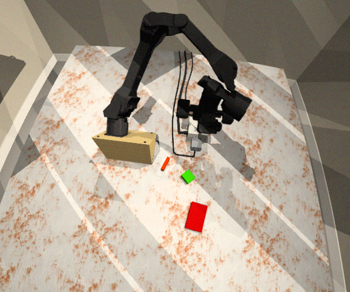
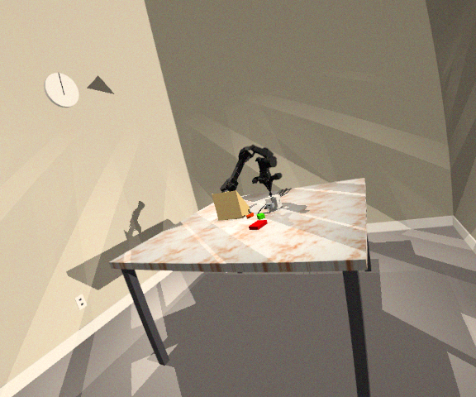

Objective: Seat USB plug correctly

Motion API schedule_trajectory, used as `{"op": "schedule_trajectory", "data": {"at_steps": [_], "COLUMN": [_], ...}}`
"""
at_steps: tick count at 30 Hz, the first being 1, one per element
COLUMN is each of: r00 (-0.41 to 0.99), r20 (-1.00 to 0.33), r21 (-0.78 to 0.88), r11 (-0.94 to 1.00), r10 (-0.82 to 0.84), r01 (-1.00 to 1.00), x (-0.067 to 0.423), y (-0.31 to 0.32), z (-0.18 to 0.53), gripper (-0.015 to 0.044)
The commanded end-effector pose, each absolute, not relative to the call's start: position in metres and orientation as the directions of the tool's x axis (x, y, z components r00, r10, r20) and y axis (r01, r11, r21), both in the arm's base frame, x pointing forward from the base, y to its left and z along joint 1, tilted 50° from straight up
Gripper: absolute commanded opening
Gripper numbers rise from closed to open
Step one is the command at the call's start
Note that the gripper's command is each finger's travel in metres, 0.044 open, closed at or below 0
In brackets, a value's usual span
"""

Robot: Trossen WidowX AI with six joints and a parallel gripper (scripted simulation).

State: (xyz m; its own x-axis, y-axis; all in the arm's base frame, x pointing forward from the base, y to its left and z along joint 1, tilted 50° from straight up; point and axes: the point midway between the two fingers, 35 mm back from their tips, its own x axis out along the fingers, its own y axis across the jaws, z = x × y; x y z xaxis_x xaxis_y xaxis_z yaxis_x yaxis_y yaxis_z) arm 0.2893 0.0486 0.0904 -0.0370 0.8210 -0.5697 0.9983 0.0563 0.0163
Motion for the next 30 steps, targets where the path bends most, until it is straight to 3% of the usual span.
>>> {"op": "schedule_trajectory", "data": {"at_steps": [1,30], "r00": [-0.035,-0.035], "r20": [-0.565,-0.565], "r21": [0.015,0.015], "r11": [0.053,0.053], "r10": [0.824,0.824], "r01": [0.998,0.998], "x": [0.2895,0.2894], "y": [0.0496,0.0523], "z": [0.0904,0.0882], "gripper": [0.0000,0.0000]}}
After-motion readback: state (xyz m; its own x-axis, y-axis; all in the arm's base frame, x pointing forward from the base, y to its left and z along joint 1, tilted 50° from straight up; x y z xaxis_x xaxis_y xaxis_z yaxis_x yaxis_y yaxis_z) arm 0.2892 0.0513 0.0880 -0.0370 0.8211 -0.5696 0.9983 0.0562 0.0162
